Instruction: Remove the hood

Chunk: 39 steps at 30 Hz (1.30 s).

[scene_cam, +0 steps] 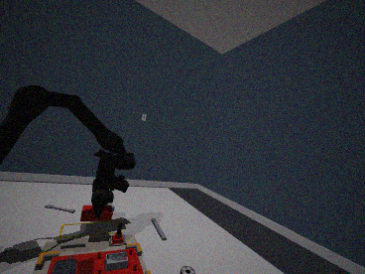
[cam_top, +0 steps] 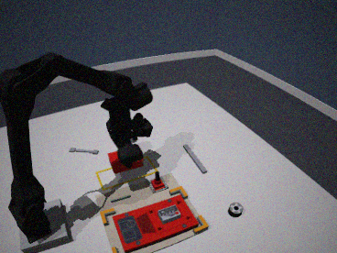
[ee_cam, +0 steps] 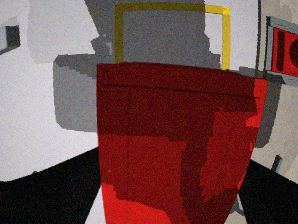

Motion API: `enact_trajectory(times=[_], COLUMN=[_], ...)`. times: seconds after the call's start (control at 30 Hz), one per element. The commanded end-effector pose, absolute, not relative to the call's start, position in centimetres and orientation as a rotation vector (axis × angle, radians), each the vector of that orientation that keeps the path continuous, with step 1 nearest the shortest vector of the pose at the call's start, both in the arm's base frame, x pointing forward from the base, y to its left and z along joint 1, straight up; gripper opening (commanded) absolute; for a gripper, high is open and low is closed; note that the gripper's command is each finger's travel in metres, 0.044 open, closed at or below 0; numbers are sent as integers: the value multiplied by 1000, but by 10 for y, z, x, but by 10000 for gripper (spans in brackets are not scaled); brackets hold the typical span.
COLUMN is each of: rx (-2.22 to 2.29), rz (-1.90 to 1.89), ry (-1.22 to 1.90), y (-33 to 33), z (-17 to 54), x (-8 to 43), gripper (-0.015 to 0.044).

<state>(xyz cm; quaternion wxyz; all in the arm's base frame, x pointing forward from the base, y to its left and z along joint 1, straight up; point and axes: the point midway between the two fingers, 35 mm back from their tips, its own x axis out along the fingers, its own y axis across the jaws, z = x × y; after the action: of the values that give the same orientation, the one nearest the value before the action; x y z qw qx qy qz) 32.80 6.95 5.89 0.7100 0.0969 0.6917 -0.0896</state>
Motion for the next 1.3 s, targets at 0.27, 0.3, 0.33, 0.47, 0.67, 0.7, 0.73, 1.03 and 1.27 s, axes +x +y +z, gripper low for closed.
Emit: enact_trajectory(times=[0.27,0.3,0.33,0.47,0.67,0.7,0.73,1.03,1.27], rx=[220,220,220,220,220,220,220,220,220], rz=[-200,-200,-200,-200,-200,-200,-200,-200,-200], ry=[1538,1538,1538,1538,1538,1538,1538,1538,1538], y=[70,70,70,70,70,70,70,70,70], z=[48,48,47,44,39,38,38,35,32], x=[326,326,326,326,326,325,325,325,325], gripper=[0,0,0,0,0,0,0,0,0])
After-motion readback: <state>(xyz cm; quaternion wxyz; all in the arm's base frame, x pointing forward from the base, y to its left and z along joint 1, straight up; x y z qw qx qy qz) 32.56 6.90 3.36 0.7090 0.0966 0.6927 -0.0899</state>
